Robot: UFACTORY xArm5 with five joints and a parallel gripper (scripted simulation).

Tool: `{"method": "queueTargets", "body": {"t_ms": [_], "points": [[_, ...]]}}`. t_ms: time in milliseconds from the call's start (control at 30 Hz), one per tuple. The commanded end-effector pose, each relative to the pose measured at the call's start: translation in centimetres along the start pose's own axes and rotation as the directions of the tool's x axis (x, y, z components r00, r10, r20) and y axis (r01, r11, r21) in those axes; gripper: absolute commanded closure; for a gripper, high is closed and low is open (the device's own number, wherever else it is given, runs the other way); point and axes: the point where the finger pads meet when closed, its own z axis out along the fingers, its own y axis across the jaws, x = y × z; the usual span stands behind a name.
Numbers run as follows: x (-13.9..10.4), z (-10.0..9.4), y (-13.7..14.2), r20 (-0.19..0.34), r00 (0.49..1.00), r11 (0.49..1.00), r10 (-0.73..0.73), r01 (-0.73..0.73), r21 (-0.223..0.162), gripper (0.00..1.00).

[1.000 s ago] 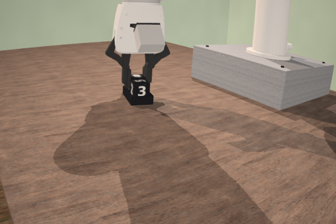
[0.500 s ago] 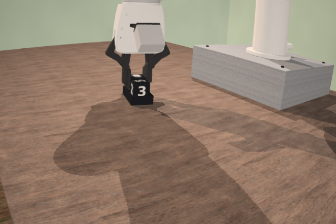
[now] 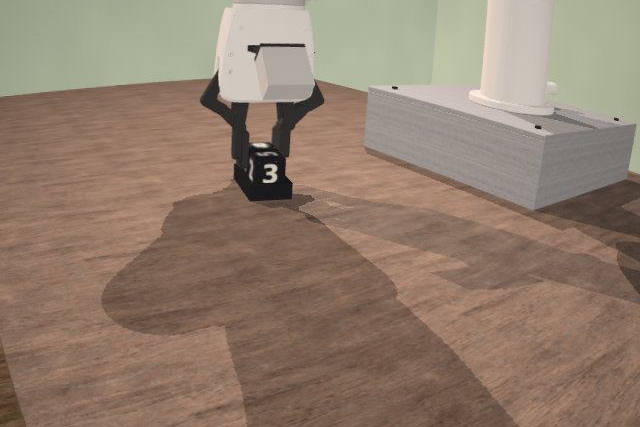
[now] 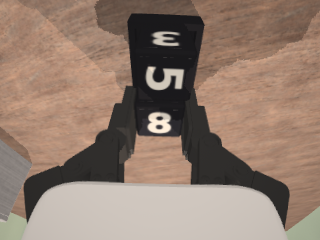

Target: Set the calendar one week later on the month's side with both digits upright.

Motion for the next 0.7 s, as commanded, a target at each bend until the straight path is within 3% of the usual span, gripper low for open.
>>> {"method": "queueTargets", "body": {"t_ms": [0, 200, 667], "points": [[0.01, -0.08, 0.12, 0.000, 1.000, 1.000, 0.000, 0.000, -0.003, 0.59], [0.01, -0.08, 0.12, 0.000, 1.000, 1.000, 0.000, 0.000, -0.003, 0.51], [0.01, -0.24, 0.12, 0.000, 1.000, 1.000, 0.000, 0.000, -0.003, 0.51]]}}
